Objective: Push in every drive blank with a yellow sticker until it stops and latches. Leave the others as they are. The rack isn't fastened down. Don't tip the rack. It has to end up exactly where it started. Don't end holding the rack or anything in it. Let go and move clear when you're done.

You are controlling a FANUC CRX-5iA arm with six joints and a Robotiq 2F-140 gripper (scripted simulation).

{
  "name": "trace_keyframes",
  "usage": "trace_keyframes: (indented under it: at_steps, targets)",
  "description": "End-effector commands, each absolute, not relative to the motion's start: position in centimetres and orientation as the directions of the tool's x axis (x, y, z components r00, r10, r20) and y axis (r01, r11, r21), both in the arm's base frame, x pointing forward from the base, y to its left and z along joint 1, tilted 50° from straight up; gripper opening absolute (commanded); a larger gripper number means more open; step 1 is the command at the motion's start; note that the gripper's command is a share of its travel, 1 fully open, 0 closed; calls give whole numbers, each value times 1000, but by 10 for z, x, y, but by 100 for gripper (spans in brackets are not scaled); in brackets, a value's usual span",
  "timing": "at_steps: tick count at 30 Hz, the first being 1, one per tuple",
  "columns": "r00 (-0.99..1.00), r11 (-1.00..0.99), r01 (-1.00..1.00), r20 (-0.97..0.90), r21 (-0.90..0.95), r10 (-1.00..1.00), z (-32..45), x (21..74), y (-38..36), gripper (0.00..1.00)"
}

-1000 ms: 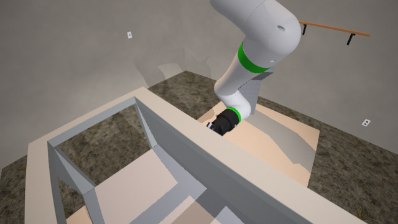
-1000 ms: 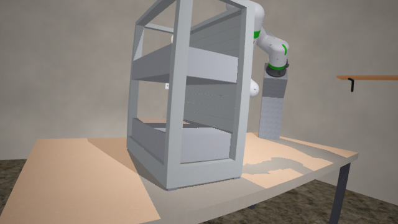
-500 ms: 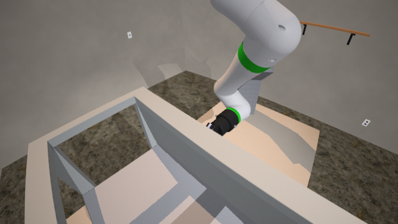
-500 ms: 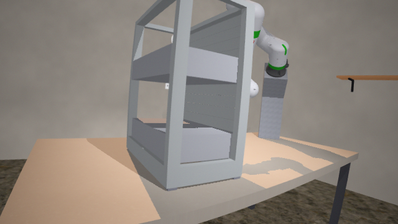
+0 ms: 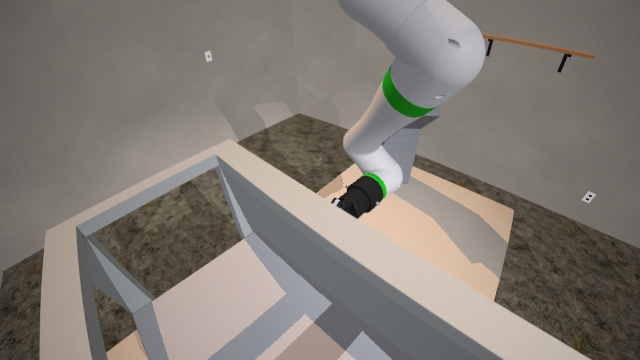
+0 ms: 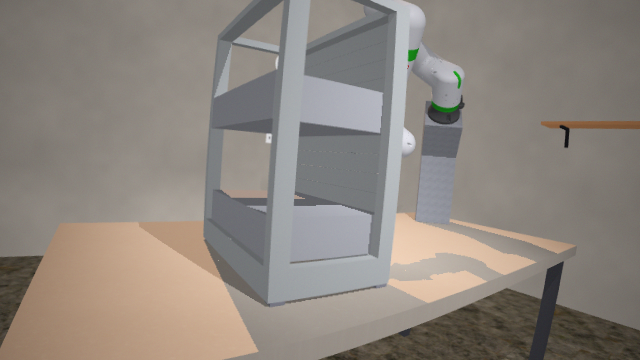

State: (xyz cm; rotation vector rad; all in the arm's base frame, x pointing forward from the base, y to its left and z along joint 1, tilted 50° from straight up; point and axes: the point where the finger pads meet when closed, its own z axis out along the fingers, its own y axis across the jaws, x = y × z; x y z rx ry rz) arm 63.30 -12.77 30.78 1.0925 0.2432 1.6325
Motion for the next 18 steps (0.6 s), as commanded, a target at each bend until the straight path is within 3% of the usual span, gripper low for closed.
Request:
trace_keyframes:
  at_steps: [1, 18]
  targets:
    - [29, -376, -662, 523, 648, 852, 308, 633, -128, 0]
    - [29, -376, -662, 523, 648, 852, 309, 635, -129, 0]
